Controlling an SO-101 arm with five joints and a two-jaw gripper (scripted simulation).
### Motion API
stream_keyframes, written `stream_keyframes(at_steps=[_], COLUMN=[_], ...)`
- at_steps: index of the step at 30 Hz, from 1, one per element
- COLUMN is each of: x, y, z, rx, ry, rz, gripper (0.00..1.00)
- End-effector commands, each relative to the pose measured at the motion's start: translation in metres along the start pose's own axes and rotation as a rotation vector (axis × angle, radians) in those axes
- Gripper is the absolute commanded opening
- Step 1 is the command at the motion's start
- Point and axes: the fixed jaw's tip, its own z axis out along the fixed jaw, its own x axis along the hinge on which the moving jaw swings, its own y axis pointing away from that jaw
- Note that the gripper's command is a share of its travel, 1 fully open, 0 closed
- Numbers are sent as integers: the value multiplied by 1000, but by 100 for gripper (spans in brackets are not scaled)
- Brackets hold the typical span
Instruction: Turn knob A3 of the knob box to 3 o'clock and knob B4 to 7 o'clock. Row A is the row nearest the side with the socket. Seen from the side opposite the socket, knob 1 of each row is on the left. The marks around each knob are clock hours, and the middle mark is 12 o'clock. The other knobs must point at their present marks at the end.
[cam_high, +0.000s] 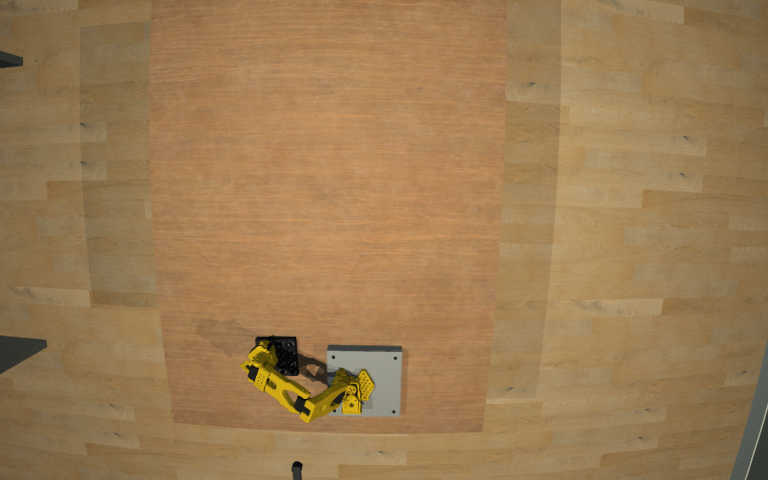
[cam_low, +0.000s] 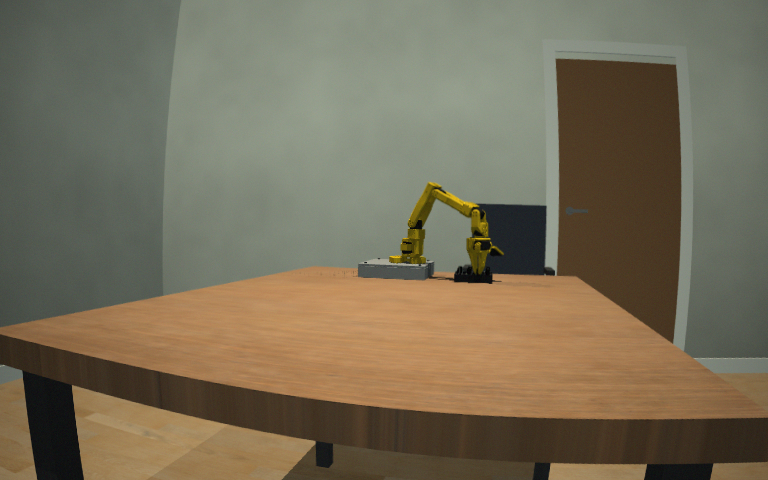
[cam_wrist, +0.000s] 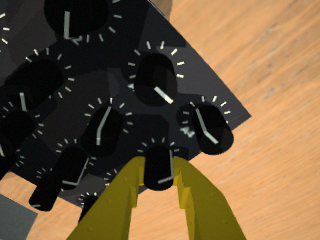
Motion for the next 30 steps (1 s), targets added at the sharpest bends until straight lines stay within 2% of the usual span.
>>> stream_keyframes(at_steps=[1,30], x=[1,4], y=[3,2], z=[3,3], rx=[-22,-23], ry=[9,4], rz=[-44,-515], gripper=[1,1])
